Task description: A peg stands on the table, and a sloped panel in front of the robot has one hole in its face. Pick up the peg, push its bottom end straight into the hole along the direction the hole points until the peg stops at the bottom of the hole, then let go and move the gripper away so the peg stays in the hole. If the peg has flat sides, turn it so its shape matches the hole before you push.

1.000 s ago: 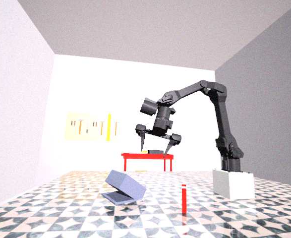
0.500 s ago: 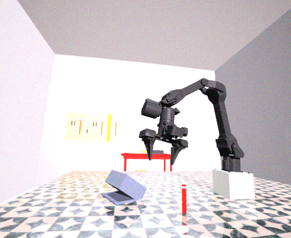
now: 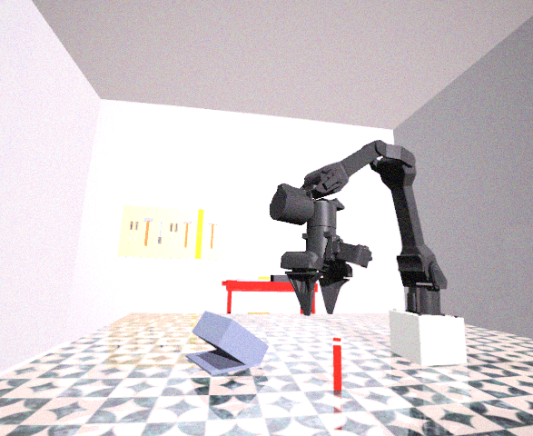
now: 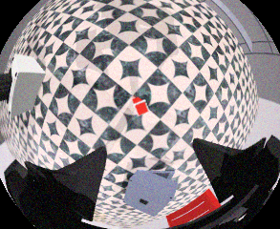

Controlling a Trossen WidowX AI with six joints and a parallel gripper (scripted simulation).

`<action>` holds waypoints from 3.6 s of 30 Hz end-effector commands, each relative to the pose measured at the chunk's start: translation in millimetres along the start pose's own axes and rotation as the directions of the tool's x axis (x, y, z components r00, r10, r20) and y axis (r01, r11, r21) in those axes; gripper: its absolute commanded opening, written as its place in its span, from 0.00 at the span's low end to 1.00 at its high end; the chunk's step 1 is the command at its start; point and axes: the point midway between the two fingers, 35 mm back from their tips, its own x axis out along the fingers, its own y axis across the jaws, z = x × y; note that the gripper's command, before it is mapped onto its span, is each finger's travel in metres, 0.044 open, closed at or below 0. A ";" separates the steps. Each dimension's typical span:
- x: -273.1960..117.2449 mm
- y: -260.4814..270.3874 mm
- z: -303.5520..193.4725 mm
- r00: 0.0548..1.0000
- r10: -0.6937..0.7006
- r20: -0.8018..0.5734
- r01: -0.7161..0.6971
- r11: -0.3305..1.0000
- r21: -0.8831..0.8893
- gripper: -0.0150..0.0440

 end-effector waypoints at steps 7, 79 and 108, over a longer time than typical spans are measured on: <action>15.5 -0.2 32.3 0.996 0.085 -0.003 -0.082 0.952 -0.296 1.00; 75.4 5.1 32.0 0.997 0.078 -0.001 -0.075 0.953 -0.292 0.27; -3.8 -0.8 31.4 0.997 0.079 0.000 -0.076 0.954 -0.289 0.25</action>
